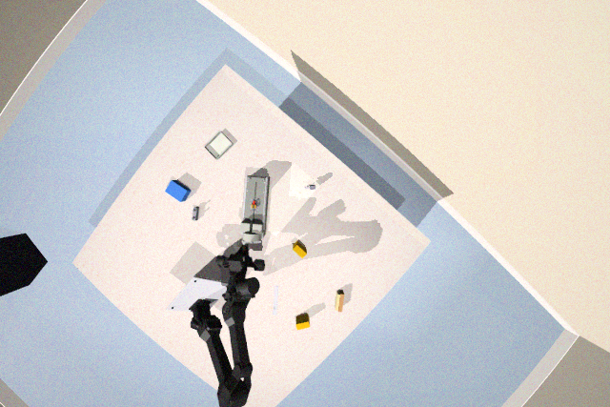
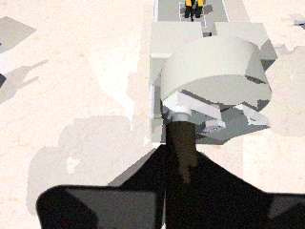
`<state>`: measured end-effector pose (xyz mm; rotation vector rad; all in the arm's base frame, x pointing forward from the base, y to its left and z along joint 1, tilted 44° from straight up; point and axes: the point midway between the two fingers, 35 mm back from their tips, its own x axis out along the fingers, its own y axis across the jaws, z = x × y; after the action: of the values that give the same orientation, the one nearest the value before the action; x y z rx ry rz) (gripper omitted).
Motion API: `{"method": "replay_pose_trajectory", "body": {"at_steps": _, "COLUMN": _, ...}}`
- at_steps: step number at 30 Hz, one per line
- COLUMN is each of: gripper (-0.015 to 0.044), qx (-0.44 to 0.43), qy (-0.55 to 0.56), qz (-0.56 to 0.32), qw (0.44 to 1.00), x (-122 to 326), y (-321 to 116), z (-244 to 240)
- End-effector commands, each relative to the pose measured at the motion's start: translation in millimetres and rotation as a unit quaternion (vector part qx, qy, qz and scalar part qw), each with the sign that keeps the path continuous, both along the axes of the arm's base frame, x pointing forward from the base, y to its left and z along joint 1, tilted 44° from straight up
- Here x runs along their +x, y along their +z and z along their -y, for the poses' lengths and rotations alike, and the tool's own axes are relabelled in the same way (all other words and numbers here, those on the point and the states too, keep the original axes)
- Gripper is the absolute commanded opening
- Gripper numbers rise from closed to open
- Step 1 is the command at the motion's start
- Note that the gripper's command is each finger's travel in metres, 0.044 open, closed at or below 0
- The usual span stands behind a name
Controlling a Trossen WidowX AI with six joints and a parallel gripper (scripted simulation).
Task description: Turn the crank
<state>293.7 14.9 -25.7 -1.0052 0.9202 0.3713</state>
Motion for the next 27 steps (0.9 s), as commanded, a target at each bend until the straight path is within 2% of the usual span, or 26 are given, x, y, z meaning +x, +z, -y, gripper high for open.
{"method": "replay_pose_trajectory", "body": {"at_steps": 1, "gripper": 0.0000, "qx": 0.001, "qy": 0.002, "qz": 0.006, "qw": 1.000, "x": 2, "y": 8, "z": -3}}
{"method": "replay_pose_trajectory", "body": {"at_steps": 27, "gripper": 0.0000, "qx": 0.001, "qy": 0.002, "qz": 0.006, "qw": 1.000, "x": 11, "y": 22, "z": -1}}
